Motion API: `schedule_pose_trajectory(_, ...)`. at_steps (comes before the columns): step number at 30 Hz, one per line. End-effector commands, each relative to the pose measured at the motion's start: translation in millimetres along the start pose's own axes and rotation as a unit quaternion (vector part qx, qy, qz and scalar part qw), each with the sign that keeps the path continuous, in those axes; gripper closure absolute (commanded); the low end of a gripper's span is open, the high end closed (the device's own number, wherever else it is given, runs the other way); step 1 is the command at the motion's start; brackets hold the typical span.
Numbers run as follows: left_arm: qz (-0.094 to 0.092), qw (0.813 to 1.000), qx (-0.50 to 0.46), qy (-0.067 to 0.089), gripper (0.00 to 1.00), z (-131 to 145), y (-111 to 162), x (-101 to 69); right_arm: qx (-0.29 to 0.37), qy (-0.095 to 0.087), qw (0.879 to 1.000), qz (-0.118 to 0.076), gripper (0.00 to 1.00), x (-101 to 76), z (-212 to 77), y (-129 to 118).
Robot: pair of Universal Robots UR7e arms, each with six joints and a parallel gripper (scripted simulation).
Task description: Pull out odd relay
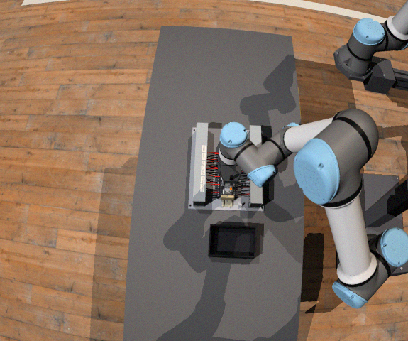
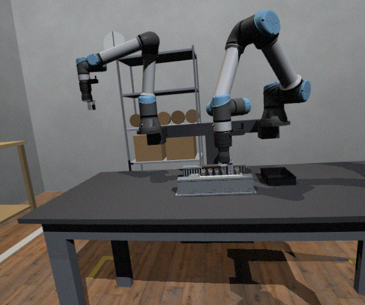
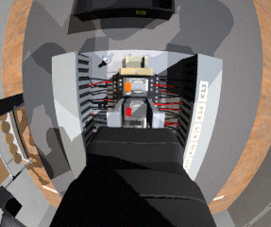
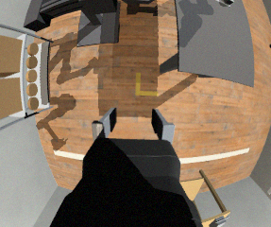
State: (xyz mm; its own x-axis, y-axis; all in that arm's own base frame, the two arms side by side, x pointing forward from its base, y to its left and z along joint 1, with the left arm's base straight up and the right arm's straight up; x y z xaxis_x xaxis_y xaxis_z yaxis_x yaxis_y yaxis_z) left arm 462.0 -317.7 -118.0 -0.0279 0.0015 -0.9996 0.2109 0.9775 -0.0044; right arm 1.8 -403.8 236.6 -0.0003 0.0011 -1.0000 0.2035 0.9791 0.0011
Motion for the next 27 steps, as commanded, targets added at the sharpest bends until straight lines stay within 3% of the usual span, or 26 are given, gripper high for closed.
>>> schedule_pose_trajectory(1,-0.001,1.000,0.000,0.000,1.00,0.6,-0.3,-0.7,0.000,0.000,1.000,-0.001,0.00,-0.4,0.1,-0.2)
schedule_pose_trajectory(27,0.004,1.000,0.000,-0.021,1.00,-2.7,-1.0,-0.8,0.000,0.000,1.000,-0.001,0.00,-0.4,0.1,-0.2)
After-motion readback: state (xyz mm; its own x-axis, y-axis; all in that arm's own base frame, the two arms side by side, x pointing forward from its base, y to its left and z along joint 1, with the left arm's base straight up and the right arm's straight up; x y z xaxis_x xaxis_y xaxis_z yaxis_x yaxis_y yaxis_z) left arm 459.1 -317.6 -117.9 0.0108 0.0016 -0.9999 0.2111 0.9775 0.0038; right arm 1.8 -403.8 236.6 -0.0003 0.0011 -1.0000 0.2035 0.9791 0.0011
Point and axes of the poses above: on each arm, the point where the finger pads meet when closed, its own x axis out along the fingers, its own z axis across the jaws, y = z × x, the point moved 5 cm from there along -x, back along the fingers, and after that the axes turned 12 degrees about x, right-handed, at the moved point
